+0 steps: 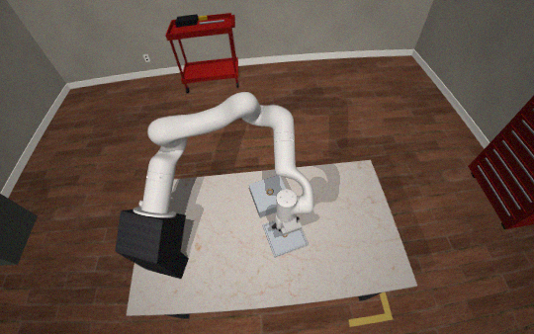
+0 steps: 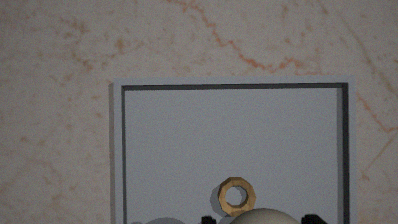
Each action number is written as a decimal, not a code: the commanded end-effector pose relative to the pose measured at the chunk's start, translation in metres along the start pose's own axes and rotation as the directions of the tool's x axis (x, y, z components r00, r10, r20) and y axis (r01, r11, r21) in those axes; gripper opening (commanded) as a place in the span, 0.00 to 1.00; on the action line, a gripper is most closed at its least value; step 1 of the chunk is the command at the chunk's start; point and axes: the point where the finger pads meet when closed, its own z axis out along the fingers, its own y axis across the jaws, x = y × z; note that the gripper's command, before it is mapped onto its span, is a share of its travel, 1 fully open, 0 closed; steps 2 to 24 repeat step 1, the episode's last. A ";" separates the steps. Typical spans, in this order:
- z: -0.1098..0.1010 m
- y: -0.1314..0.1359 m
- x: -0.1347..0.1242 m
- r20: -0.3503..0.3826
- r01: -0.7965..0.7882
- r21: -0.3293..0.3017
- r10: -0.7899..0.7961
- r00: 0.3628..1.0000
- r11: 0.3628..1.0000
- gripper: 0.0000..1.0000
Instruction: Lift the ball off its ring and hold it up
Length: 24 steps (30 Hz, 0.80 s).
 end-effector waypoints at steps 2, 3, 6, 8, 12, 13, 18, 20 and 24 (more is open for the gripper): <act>-0.001 -0.001 0.000 -0.001 0.000 0.001 0.000 1.000 1.000 0.00; -0.001 -0.001 0.000 -0.001 0.000 0.001 0.000 1.000 1.000 0.00; -0.001 -0.001 0.000 -0.001 0.000 0.001 0.000 1.000 1.000 0.00; -0.001 -0.001 0.000 -0.001 0.000 0.001 0.000 1.000 1.000 0.00; -0.001 -0.001 0.000 -0.001 0.000 0.001 0.000 1.000 1.000 0.00; -0.001 -0.001 0.000 -0.001 0.000 0.001 0.000 1.000 1.000 0.00; -0.001 -0.001 0.000 -0.001 0.000 0.001 0.000 1.000 1.000 0.00; -0.001 -0.001 0.000 -0.001 0.000 0.001 0.000 1.000 1.000 0.00; -0.001 -0.001 0.000 -0.001 0.000 0.001 0.000 1.000 1.000 0.00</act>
